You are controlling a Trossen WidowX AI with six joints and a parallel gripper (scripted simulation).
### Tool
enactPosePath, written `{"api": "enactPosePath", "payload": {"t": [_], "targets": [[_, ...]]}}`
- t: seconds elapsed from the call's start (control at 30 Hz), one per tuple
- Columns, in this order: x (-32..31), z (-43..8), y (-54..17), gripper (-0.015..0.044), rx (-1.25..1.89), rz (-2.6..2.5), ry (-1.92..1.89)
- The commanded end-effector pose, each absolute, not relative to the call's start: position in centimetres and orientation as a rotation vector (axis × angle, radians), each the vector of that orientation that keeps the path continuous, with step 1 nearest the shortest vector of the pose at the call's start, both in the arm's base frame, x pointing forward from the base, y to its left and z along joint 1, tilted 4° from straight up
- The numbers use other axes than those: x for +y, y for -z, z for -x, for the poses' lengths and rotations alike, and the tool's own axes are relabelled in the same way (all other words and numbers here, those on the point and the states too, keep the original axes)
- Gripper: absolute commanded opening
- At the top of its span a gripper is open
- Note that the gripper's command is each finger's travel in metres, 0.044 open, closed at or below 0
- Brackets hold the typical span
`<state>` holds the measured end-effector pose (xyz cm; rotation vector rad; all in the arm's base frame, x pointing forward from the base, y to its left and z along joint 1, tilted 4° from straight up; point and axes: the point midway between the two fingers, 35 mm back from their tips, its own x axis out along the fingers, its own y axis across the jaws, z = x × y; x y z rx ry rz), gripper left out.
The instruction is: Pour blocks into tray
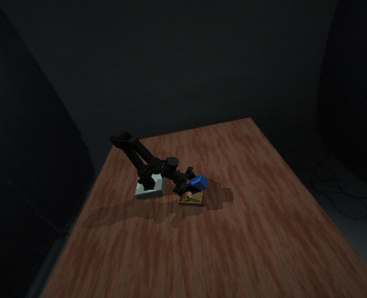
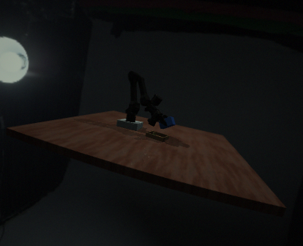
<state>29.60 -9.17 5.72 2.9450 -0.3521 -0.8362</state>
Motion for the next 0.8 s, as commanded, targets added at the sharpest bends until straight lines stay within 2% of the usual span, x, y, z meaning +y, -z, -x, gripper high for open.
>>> {"api": "enactPosePath", "payload": {"t": [0.0, 0.77], "targets": [[-9.26, -29.73, -5.85, 0.0, -0.402, -3.016, 0.833], [-9.33, -29.94, -5.55, 0.0, -0.419, -3.04, 0.676]]}}
